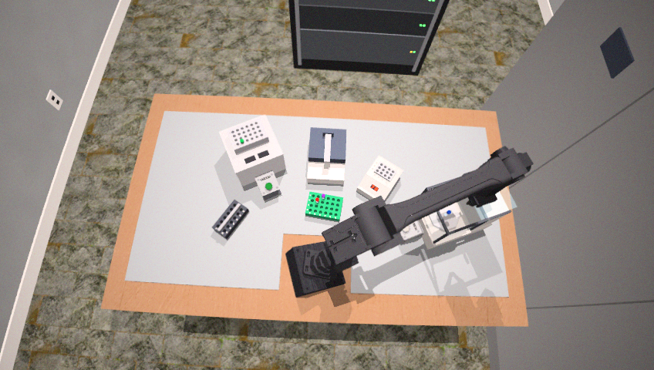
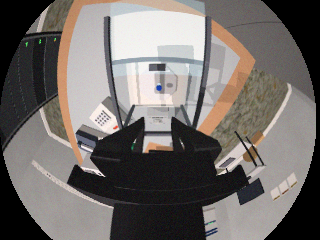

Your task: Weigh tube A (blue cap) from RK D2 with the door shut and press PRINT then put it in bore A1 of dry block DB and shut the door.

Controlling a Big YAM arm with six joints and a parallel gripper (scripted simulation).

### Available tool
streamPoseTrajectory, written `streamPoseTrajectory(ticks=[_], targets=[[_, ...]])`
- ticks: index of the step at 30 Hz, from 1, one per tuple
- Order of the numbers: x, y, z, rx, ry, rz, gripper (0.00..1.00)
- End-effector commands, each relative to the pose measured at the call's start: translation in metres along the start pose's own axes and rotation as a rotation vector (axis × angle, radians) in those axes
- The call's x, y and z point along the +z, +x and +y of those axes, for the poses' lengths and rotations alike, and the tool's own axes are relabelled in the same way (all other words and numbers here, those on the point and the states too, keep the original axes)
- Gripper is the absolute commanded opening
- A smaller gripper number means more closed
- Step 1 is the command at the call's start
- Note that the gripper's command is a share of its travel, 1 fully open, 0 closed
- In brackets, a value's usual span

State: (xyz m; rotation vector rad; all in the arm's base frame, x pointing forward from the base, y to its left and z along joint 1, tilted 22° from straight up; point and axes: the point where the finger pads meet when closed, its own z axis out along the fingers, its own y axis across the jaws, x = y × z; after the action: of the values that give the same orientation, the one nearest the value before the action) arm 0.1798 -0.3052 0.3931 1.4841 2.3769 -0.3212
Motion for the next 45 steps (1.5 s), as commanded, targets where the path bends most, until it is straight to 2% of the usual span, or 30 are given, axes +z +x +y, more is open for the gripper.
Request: streamPoseTrajectory(ticks=[1,19,20,25,28,29,33,36,37,38,41,42,45], targets=[[-0.015,-0.008,0.0,0.004,-0.002,-0.036,0.36],[-0.015,-0.008,0.0,0.004,-0.002,-0.036,0.36],[-0.026,-0.013,0.0,0.003,-0.005,-0.05,0.3],[-0.026,-0.016,-0.003,0.002,-0.002,-0.038,0.3],[-0.021,-0.009,-0.001,0.002,-0.004,-0.037,0.3],[-0.025,-0.025,-0.005,-0.032,0.0,-0.039,0.3],[-0.025,-0.034,-0.004,-0.165,0.001,-0.047,0.3],[-0.025,-0.034,-0.004,-0.265,0.004,-0.046,0.3],[-0.011,-0.025,-0.004,-0.3,0.002,-0.01,0.3],[-0.007,-0.023,-0.004,-0.334,0.001,-0.001,0.3],[-0.007,-0.023,-0.004,-0.367,0.001,-0.001,0.3],[-0.024,-0.04,-0.004,-0.398,0.005,-0.038,0.3],[-0.025,-0.04,-0.004,-0.498,0.008,-0.041,0.3]])
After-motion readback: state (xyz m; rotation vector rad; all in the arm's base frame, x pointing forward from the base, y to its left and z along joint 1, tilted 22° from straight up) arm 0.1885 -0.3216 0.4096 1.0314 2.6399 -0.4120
